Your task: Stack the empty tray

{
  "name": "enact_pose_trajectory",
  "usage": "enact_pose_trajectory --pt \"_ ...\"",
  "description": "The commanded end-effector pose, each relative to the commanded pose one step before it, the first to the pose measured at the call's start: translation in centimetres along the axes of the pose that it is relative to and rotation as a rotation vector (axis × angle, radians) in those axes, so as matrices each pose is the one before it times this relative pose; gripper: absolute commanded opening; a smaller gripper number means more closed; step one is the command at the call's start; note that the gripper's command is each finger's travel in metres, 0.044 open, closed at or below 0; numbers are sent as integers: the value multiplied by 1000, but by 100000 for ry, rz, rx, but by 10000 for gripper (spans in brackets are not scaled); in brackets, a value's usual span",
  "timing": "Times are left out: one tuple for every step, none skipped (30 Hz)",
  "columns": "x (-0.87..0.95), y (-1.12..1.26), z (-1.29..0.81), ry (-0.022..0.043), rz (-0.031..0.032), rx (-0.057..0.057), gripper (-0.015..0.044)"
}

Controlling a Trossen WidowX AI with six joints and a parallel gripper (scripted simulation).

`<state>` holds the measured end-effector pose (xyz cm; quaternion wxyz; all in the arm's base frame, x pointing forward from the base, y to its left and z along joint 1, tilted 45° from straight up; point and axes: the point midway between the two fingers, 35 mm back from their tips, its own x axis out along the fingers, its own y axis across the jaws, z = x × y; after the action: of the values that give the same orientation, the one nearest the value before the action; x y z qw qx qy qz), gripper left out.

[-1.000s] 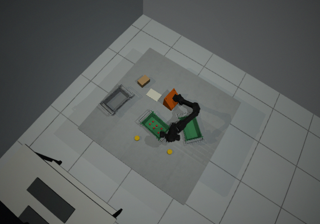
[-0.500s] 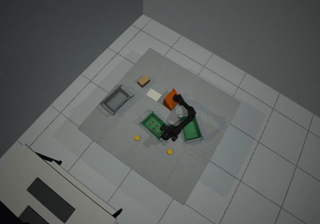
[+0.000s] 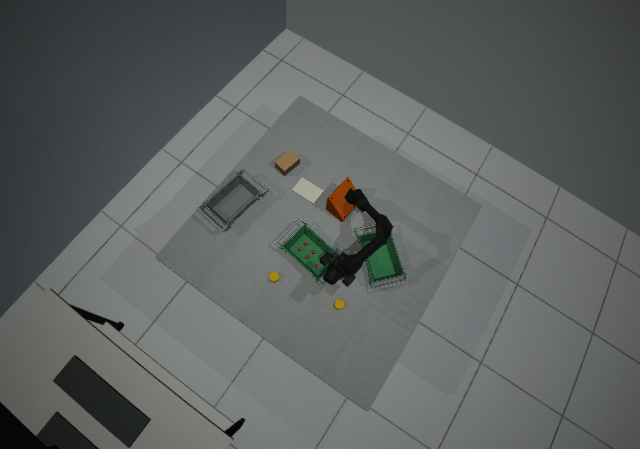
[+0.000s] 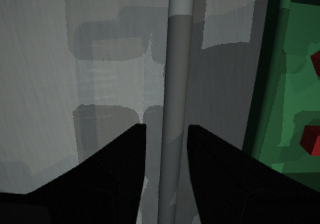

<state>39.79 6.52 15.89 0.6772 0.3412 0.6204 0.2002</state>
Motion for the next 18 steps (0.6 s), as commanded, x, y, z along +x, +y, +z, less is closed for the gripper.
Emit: enact_pose_trajectory --pt "1447 -223 -145 106 -510 771 82" --pt "377 8 -31 0 50 1 82" --pt "300 7 -28 1 43 1 82" --pt "182 4 -19 1 28 1 82" --pt "61 1 -6 0 10 0 82" --pt "0 0 0 0 0 0 82" --pt "0 0 0 0 0 0 82" --pt "-105 -61 5 1 -20 1 82" --pt "-180 -103 8 2 -31 1 82" --pt "-268 -153 9 3 -41 2 82" --pt "-378 -214 9 5 -48 4 82" --pt "-393 -220 3 6 -37 6 82" --pt "-433 -239 -3 7 -26 8 82" --pt "-425 -231 -10 6 -10 9 82" --pt "-244 -161 -6 4 -5 6 82" --pt "-182 -184 -3 4 -12 5 82" --pt "-170 -223 -1 4 -17 5 82" --pt "-160 -257 0 5 -20 5 82"
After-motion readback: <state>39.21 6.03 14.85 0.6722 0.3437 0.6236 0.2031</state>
